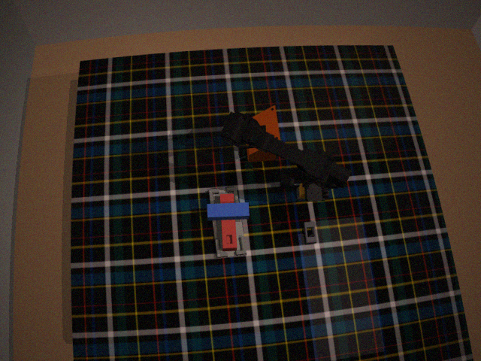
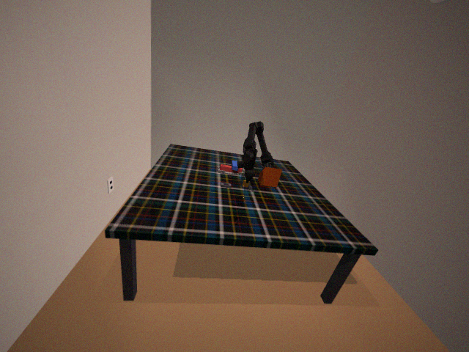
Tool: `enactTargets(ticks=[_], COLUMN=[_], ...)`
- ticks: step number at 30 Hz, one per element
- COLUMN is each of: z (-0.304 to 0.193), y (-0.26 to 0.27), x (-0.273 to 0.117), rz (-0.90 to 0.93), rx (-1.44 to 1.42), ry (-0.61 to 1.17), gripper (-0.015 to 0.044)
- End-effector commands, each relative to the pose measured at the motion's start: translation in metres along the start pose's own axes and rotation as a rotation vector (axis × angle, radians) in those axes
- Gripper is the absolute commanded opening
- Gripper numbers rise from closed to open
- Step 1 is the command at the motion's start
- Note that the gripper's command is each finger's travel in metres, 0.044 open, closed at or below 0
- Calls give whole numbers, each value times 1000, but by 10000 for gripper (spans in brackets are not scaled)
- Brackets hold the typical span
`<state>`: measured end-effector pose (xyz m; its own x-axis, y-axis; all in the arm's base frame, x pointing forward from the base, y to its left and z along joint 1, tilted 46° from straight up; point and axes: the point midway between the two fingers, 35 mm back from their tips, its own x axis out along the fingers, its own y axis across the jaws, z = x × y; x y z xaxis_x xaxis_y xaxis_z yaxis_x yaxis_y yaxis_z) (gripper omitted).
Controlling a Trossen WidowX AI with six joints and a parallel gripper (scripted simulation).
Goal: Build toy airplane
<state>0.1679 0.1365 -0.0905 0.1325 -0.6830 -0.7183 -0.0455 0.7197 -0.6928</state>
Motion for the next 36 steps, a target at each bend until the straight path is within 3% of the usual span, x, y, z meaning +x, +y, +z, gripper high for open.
enactTargets(ticks=[1, 24, 36], z=[-2, -3, -3], y=[-2, -4, -4], x=[10, 44, 44], rz=[-14, -16, -16], rx=[-11, -10, -10], ry=[1, 0, 0], gripper=[440, 440, 125])
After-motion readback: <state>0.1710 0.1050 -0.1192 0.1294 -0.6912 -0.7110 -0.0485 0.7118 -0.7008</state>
